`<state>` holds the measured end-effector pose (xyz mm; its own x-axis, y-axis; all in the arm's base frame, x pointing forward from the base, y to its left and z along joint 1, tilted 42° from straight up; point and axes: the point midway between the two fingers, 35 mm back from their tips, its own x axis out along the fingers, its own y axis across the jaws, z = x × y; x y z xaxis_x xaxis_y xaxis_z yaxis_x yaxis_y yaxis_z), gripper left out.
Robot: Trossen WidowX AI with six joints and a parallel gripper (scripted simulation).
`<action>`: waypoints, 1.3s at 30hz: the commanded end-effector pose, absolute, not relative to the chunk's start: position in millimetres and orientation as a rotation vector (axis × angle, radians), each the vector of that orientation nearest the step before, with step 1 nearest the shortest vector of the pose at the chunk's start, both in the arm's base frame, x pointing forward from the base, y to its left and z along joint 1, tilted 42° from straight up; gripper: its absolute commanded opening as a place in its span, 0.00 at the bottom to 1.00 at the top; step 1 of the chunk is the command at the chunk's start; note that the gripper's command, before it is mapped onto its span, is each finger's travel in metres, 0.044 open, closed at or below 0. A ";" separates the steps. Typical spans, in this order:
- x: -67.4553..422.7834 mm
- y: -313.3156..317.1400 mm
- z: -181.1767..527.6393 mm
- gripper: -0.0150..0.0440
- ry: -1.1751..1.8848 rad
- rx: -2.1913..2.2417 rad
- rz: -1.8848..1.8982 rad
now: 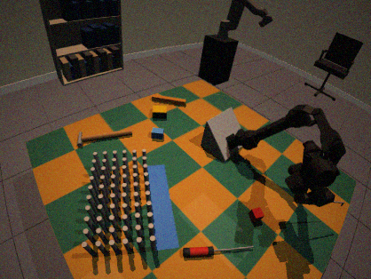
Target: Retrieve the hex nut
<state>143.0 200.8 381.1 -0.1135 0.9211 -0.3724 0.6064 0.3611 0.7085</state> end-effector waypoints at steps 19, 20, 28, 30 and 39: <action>194.5 173.9 344.4 0.25 1.345 0.843 0.807; 196.6 172.3 342.7 0.25 1.326 0.818 0.817; 212.5 159.3 329.2 0.25 1.182 0.612 0.884; 216.1 156.0 325.7 0.25 1.148 0.558 0.899; 231.3 140.1 310.2 0.25 1.007 0.309 0.958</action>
